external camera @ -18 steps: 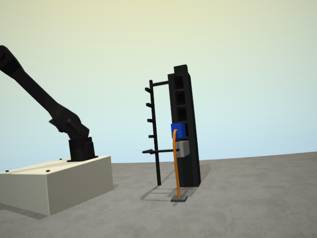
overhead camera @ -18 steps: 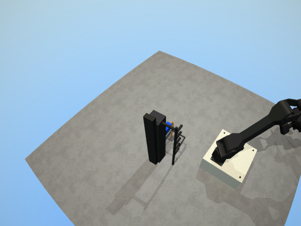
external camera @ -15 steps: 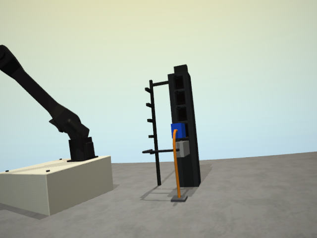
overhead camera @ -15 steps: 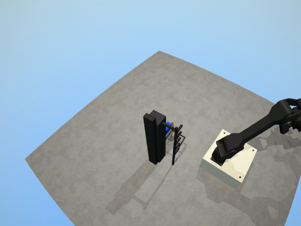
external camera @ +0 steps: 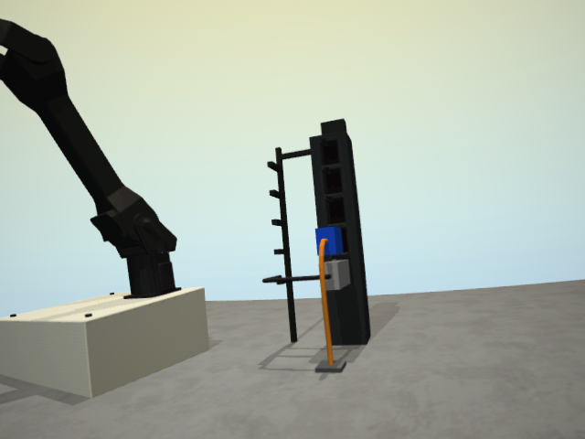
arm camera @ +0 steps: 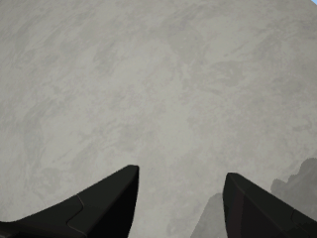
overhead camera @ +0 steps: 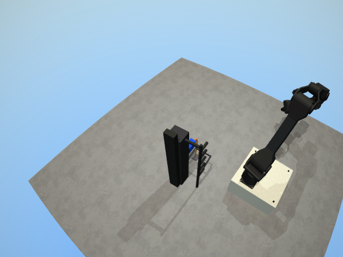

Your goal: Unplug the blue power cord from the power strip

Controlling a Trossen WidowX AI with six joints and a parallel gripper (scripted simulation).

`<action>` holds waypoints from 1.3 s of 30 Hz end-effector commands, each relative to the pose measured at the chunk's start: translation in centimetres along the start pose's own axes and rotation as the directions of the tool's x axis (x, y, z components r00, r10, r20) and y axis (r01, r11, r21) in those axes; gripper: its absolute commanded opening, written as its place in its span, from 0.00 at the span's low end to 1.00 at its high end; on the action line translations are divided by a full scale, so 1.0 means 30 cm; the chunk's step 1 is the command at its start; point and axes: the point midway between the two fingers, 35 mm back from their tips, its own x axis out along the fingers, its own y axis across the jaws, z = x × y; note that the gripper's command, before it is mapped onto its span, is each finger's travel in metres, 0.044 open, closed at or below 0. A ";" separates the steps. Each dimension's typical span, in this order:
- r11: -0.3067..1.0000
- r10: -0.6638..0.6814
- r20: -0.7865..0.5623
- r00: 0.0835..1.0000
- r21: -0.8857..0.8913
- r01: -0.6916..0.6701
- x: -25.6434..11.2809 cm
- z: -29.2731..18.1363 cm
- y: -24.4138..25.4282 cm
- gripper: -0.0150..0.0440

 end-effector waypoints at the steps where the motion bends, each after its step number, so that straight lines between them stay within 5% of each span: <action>1: 0.990 0.074 -0.118 0.990 0.126 -0.059 0.128 0.091 0.173 0.53; 9: 0.968 0.111 -0.316 0.942 0.249 -0.031 0.306 0.188 0.521 0.53; 18: 0.897 0.062 -0.534 0.843 0.400 0.187 0.432 0.160 0.938 0.53; 39: 0.569 -0.283 -0.602 0.747 0.522 0.636 0.360 -0.176 1.601 0.53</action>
